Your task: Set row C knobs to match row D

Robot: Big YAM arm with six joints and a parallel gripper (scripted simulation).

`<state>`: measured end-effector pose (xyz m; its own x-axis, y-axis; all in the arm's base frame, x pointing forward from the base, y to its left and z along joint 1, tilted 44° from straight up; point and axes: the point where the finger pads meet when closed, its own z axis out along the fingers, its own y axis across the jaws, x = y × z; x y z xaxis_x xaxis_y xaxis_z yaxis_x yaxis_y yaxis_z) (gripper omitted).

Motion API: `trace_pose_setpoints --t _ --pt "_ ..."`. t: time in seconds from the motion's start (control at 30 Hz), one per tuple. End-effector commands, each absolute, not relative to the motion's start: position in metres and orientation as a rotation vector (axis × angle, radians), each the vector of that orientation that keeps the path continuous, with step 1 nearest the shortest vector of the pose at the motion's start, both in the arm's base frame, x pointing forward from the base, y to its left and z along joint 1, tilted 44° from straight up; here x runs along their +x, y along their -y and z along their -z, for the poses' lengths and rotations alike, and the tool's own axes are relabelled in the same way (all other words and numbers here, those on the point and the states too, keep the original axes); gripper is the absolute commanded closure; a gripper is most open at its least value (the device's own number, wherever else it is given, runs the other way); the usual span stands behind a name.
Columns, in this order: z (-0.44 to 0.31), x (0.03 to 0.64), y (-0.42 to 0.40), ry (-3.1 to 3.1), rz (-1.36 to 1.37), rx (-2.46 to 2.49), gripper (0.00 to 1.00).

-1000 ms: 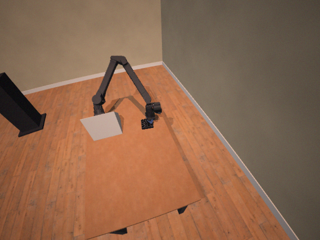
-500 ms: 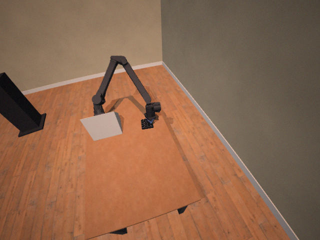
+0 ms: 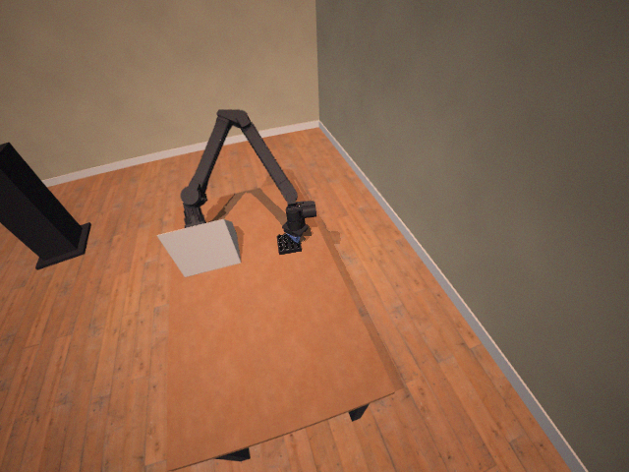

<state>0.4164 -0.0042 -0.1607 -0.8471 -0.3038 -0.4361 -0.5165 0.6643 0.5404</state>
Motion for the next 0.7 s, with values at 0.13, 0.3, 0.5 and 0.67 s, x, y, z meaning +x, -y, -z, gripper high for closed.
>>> trace_pose_setpoints --t 0.13,0.3,0.5,0.67 --pt "0.1632 0.4143 0.0025 -2.411 -0.909 -0.948 0.91" --pt "0.1632 0.4141 0.0024 -2.325 -0.866 -1.081 0.91" --pt "0.1633 0.4142 0.0024 -2.258 -0.832 -1.175 0.91" --pt "0.1633 0.4141 0.0024 -2.181 -0.794 -1.276 0.91"
